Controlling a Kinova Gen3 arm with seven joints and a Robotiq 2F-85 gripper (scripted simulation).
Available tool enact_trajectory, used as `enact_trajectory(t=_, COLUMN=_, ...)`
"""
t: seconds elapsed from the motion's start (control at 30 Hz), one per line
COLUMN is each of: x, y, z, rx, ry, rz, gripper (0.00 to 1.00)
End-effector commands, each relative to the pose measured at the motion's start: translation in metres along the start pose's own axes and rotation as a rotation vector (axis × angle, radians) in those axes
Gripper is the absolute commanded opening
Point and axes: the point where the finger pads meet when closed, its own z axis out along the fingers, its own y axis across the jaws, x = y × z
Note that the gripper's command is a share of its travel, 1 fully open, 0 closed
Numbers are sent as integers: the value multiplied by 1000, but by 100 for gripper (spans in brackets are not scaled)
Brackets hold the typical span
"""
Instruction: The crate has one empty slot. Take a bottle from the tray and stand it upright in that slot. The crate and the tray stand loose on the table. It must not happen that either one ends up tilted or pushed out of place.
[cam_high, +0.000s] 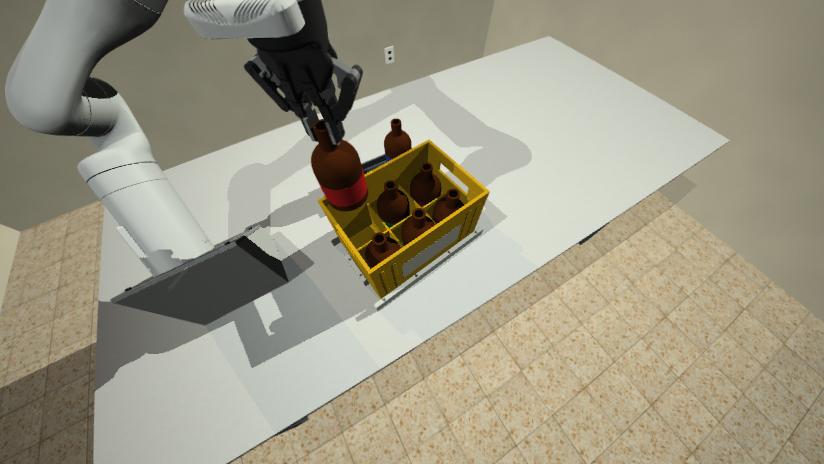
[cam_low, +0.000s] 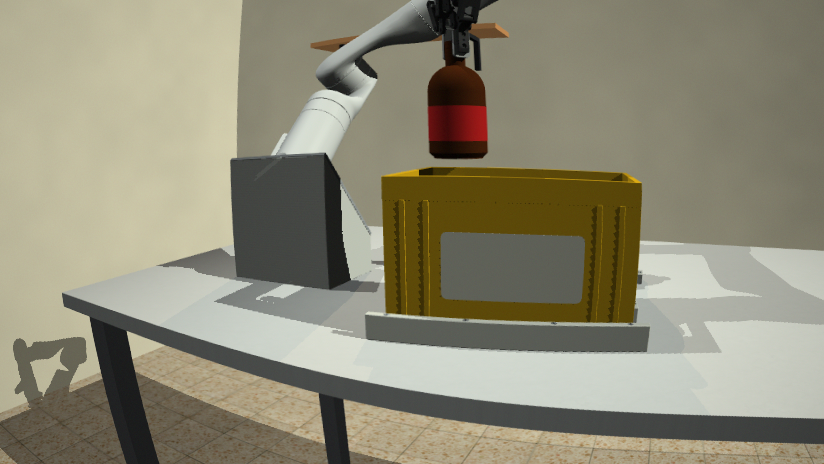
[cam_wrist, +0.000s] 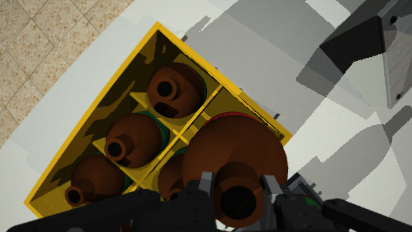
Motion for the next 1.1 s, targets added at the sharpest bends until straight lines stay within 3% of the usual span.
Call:
enact_trajectory(t=0.0, x=5, y=-2, z=-2, rx=8, ry=9, rz=-8, gripper=0)
enact_trajectory(t=1.07, x=7, y=-4, z=-1, rx=8, ry=9, rz=-8, gripper=0)
